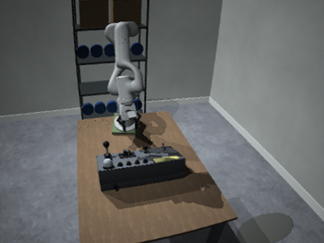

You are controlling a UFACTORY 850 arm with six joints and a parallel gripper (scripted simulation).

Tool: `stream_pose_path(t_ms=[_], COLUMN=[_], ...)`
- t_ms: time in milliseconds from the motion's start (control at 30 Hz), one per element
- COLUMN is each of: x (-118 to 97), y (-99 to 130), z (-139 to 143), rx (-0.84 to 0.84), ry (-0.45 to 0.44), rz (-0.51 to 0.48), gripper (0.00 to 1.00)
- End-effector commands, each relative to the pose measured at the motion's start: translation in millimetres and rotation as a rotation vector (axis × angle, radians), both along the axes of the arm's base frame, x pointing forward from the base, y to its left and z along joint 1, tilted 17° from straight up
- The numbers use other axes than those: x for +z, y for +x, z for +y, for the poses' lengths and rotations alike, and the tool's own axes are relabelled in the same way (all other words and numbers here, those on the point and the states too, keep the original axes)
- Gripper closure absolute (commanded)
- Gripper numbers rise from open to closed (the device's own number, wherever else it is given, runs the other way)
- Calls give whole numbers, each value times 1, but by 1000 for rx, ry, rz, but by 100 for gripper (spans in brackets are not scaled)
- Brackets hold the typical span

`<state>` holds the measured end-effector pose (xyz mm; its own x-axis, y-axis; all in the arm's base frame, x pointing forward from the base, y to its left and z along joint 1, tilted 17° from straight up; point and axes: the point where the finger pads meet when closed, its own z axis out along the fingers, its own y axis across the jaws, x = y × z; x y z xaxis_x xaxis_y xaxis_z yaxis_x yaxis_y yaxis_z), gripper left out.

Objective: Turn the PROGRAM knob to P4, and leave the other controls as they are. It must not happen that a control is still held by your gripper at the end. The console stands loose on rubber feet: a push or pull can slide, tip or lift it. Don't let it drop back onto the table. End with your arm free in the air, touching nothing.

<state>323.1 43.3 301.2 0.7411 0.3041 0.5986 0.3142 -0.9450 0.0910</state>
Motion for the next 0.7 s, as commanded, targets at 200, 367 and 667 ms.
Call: stream_pose_path(t_ms=[200, 367, 667], x=[2, 2, 2], y=[5, 5, 5], z=[-31, -33, -33], rx=[-135, -144, -146], ry=[19, 21, 22], rz=[6, 6, 6], gripper=[24, 24, 24])
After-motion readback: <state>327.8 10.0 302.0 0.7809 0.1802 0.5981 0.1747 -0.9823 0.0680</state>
